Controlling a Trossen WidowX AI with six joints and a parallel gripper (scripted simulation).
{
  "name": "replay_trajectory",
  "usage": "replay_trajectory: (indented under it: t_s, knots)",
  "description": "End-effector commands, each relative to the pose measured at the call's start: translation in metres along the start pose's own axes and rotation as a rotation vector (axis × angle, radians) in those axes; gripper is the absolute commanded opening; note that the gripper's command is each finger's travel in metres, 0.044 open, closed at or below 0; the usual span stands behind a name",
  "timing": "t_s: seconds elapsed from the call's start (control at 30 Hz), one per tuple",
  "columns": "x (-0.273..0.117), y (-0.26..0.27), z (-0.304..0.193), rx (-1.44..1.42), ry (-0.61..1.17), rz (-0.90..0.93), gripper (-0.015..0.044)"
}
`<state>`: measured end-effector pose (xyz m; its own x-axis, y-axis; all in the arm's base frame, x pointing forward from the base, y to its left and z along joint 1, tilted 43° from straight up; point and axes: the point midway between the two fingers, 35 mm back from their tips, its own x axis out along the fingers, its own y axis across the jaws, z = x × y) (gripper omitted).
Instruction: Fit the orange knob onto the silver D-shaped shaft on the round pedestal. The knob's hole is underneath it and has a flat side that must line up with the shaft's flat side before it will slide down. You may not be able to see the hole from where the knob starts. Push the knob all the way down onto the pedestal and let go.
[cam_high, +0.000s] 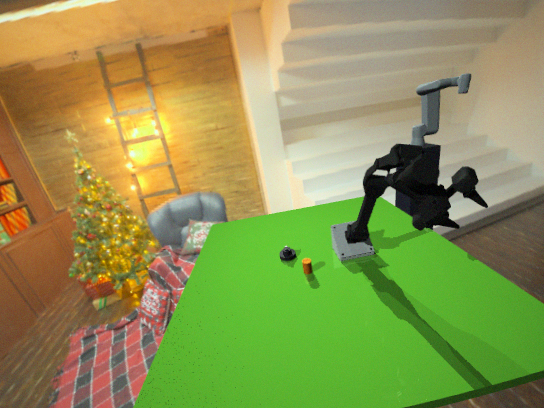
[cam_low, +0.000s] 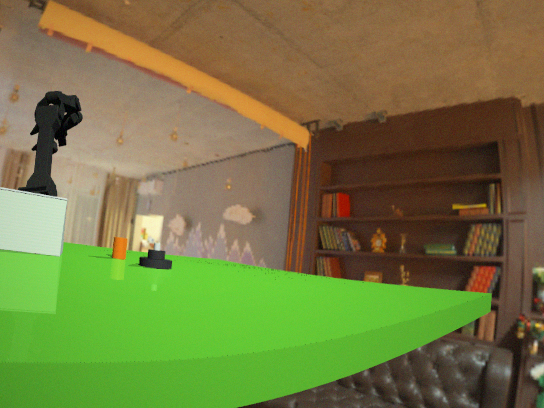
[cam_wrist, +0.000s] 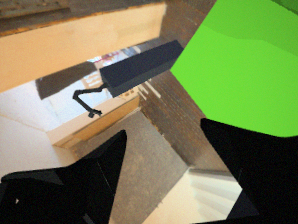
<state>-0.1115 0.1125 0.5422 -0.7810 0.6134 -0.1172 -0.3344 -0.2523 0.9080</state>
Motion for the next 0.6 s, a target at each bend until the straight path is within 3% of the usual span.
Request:
replay_trajectory:
  t_s: [0.0,0.13,0.3,0.57]
  knots:
    - [0.0,0.0,0.0,0.0,0.0,0.0,0.0426]
    - [0.003,-0.015,0.017,0.011,-0.044,-0.041,0.044]
    - [0.002,-0.071,0.072,0.059,-0.189,-0.186,0.044]
    - [-0.046,-0.179,0.143,0.123,-0.394,-0.437,0.044]
